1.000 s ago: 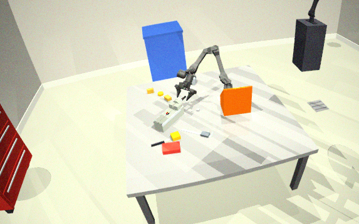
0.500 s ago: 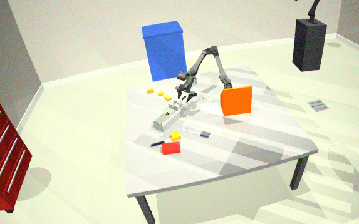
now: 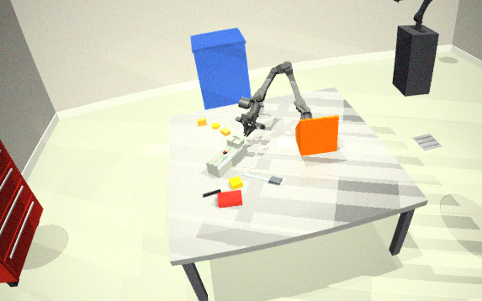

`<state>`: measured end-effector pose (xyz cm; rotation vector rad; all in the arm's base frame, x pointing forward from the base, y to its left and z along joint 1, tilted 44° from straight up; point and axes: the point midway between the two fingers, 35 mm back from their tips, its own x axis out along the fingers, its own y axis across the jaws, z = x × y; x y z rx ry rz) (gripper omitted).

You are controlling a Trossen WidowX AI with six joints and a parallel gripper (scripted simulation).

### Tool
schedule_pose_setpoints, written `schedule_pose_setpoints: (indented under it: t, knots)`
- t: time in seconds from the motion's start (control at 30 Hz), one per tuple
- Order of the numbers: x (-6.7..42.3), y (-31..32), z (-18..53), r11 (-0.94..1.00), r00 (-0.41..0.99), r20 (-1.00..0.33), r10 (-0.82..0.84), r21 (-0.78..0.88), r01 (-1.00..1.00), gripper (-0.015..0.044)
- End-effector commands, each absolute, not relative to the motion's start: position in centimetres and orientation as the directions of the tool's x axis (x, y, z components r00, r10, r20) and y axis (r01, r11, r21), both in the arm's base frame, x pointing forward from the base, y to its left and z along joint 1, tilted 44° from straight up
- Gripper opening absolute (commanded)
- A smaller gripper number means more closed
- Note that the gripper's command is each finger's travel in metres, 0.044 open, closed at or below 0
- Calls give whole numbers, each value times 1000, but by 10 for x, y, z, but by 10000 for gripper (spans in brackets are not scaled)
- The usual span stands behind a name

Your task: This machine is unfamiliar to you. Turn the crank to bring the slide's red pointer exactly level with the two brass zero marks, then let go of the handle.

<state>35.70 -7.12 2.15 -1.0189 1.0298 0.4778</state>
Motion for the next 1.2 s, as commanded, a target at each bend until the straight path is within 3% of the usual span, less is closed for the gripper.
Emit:
schedule_pose_setpoints:
  t: [0.0,1.17]
  knots:
    - [357,-71,21,475,472,-874,-114,-466,-747,0]
    - [367,-72,36,475,473,-874,-114,-466,-746,0]
